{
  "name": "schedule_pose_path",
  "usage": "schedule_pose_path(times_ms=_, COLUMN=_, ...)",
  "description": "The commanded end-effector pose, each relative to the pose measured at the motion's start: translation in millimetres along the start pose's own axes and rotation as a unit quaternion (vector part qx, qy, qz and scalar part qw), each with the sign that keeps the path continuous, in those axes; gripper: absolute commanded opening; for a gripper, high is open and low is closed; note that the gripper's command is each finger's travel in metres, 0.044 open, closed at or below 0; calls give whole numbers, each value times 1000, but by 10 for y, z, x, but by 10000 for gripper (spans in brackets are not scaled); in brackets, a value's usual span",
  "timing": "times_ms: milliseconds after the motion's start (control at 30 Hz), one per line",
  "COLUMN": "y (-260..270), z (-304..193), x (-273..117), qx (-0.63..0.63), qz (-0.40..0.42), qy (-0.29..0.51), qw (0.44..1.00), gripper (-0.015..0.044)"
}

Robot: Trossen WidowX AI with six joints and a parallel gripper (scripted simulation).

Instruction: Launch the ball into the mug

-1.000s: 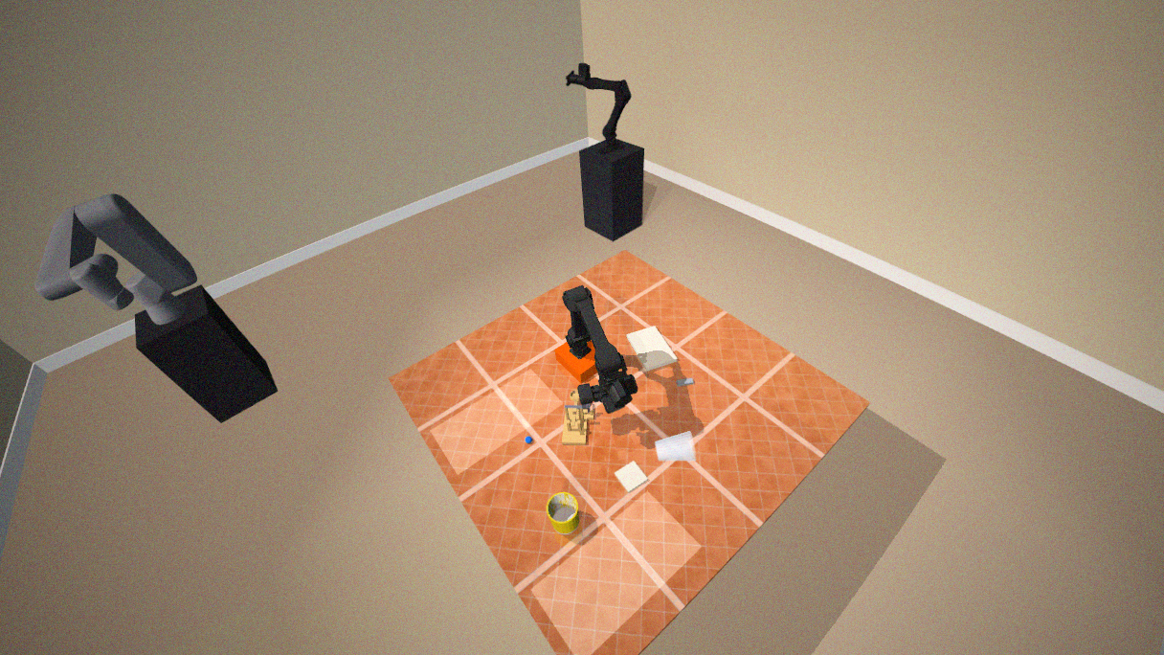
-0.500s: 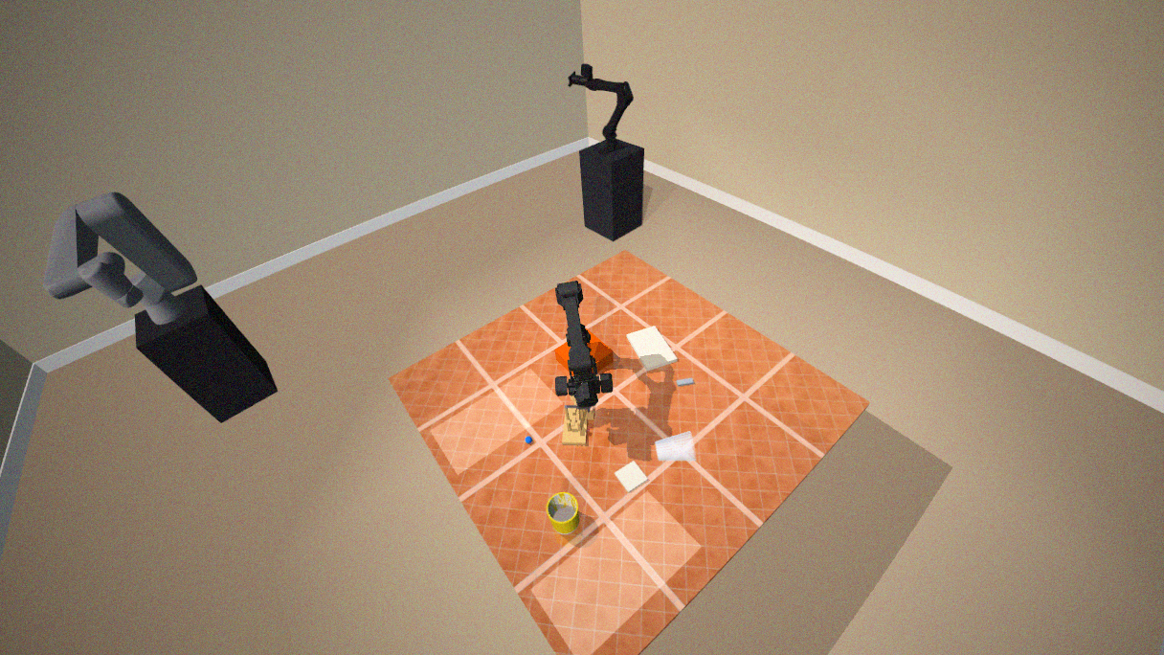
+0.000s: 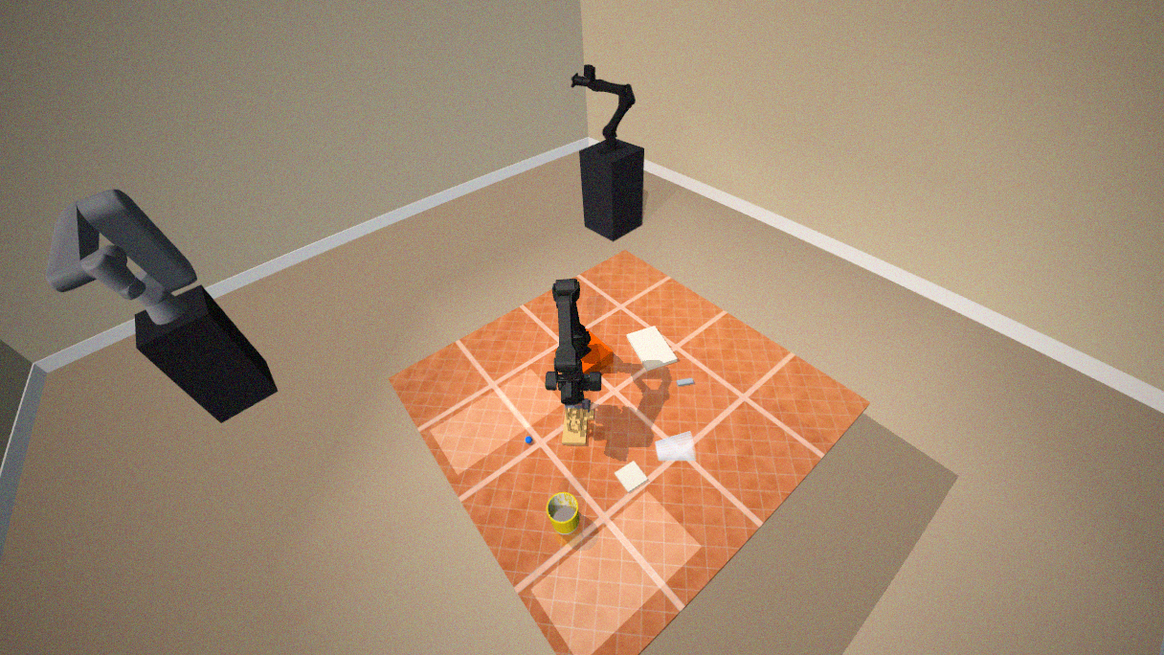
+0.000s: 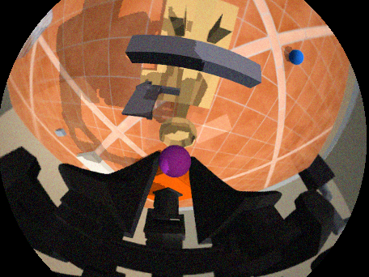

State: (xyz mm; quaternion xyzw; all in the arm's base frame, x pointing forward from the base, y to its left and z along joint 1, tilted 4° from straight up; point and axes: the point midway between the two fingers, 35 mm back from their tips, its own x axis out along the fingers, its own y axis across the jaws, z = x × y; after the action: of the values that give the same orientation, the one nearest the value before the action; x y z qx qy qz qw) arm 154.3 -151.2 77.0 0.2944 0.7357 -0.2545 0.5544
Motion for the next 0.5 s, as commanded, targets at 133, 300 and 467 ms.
schedule_pose_path(times_ms=133, y=2, z=15, x=105, qx=-2, qz=3, qy=4, qw=1000, gripper=0)
schedule_pose_path(times_ms=300, y=2, z=40, x=176, qx=-2, qz=3, qy=4, qw=1000, gripper=0)
schedule_pose_path(times_ms=467, y=-4, z=49, x=165, qx=1, qz=1, qy=2, qw=1000, gripper=0)
